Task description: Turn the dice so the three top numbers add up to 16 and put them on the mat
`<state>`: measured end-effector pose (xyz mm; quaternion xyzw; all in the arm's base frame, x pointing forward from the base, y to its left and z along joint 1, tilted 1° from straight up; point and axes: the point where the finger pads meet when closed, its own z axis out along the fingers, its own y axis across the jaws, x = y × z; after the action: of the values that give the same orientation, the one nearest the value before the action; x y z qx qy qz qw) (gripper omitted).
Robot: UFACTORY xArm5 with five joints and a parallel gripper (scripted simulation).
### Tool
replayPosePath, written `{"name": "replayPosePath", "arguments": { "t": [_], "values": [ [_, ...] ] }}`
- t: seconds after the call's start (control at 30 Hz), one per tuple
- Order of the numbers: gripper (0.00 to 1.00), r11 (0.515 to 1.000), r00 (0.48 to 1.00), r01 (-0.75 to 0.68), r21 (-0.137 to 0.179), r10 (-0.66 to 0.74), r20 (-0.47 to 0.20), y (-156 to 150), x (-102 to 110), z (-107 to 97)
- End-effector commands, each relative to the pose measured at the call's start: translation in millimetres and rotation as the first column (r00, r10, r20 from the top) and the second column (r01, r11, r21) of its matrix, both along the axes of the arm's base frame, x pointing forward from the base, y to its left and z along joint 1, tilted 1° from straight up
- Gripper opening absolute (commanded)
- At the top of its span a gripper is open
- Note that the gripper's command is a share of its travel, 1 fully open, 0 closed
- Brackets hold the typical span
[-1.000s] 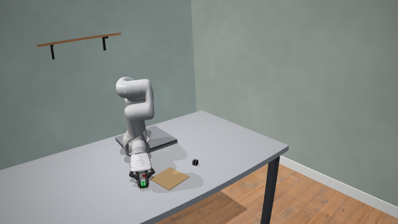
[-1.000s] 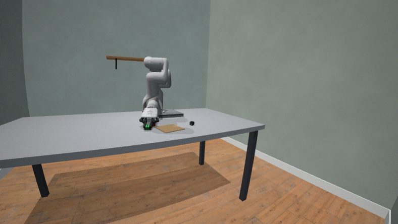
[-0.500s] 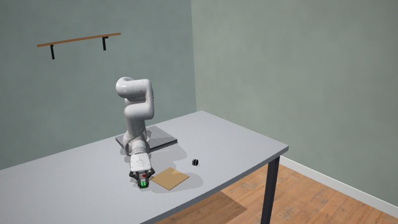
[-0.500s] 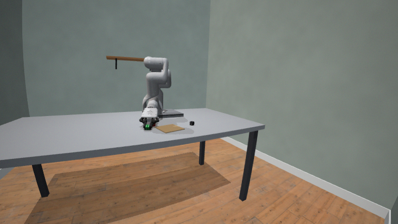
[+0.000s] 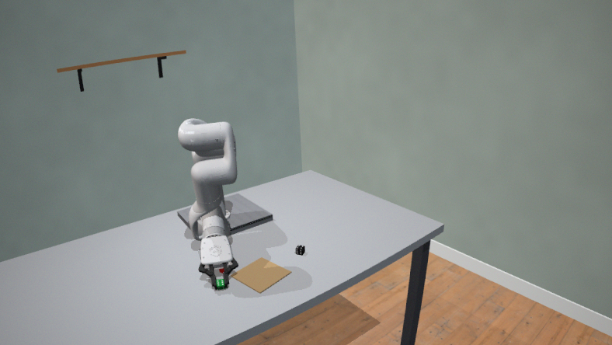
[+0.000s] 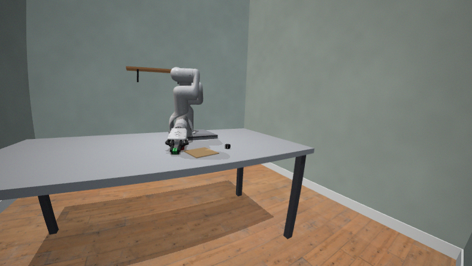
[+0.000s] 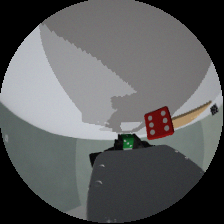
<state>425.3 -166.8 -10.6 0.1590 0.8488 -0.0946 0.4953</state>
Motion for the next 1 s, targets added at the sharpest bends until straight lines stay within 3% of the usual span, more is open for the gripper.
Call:
{"name": "replayPosePath", "arguments": {
  "t": [0.0,0.5,0.97],
  "values": [
    [0.21,1.000,1.000,0.000,-0.001,0.000,0.002,-0.2,0.4,0.8],
    [0.42,1.000,1.000,0.000,-0.001,0.000,0.002,-0.2,0.4,0.8],
    [0.42,1.000,1.000,0.000,-0.001,0.000,0.002,-0.2,0.4,0.8]
  ]
}}
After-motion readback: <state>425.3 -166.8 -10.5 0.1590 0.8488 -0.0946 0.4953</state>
